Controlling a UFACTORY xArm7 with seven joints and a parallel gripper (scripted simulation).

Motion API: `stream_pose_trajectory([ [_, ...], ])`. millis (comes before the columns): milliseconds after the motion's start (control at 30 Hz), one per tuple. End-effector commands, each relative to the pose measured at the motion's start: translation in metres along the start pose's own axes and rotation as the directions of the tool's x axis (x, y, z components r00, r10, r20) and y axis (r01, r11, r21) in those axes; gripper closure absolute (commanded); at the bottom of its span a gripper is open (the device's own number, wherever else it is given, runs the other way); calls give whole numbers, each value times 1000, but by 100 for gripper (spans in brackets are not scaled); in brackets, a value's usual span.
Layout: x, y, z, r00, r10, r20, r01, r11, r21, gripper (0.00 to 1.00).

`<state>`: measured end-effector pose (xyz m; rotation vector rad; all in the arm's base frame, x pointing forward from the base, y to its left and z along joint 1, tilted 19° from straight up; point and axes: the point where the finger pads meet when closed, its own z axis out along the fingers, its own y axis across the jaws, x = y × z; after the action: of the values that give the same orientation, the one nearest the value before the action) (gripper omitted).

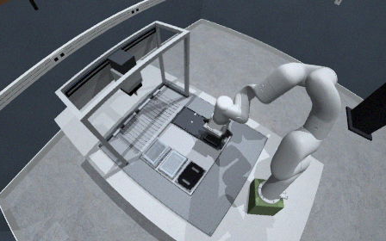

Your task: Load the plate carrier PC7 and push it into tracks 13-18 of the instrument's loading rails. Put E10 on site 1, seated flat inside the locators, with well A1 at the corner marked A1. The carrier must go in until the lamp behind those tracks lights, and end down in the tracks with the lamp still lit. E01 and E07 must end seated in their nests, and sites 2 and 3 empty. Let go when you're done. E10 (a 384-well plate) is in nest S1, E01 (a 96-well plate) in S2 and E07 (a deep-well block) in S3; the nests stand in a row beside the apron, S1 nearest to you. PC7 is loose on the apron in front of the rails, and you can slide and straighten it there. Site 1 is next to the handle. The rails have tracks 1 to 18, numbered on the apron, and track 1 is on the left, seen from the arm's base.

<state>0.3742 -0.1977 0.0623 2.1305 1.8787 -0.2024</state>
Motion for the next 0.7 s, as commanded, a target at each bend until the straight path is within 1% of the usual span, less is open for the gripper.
stream_pose_trajectory([
  [0,0,2,1,1000,0,1,0,1000,-4,100],
  [267,0,2,6,1000,0,1,0,1000,-4,100],
  [667,0,2,6,1000,0,1,0,1000,-4,100],
])
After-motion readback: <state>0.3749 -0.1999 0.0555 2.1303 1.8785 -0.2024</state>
